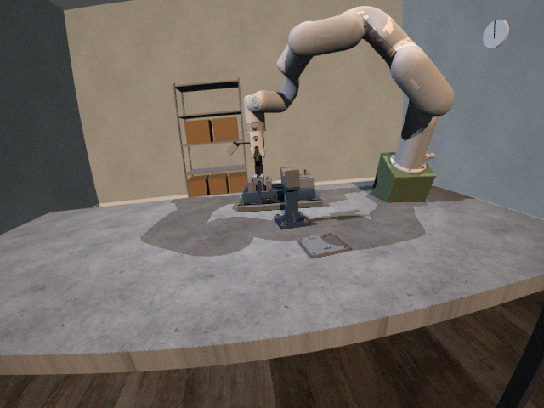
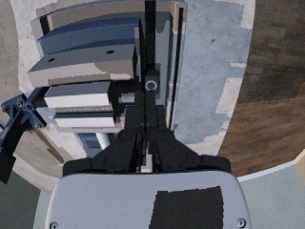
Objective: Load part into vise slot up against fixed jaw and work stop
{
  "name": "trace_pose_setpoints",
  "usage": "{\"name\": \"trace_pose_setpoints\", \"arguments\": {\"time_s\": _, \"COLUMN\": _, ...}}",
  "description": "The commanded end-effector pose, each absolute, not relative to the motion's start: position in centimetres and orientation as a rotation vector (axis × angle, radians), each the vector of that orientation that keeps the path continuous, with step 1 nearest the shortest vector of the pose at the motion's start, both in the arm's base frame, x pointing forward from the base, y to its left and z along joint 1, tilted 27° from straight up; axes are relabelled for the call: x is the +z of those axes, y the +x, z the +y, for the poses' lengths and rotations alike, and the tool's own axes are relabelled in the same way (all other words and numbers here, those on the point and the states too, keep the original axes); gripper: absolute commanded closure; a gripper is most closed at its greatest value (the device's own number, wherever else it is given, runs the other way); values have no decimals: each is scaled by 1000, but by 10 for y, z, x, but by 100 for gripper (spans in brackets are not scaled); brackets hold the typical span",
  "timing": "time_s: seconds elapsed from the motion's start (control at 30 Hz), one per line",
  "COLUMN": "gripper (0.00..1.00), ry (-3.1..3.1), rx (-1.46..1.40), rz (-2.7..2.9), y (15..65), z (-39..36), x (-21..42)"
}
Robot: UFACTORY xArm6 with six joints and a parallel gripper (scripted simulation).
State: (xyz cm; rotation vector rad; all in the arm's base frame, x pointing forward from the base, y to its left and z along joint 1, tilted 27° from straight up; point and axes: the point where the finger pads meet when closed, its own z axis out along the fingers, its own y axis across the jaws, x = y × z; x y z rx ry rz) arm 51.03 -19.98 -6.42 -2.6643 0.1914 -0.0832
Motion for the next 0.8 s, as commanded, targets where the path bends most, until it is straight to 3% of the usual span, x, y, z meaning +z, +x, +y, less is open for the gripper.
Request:
{"name": "trace_pose_setpoints", "arguments": {"time_s": 0.0, "gripper": 100, "ry": -2667, "rx": -89, "rz": 192, "y": 511, "z": -206, "x": -65}}
{"name": "trace_pose_setpoints", "arguments": {"time_s": 0.77, "gripper": 100, "ry": -2667, "rx": -89, "rz": 192, "y": 510, "z": -212, "x": -57}}
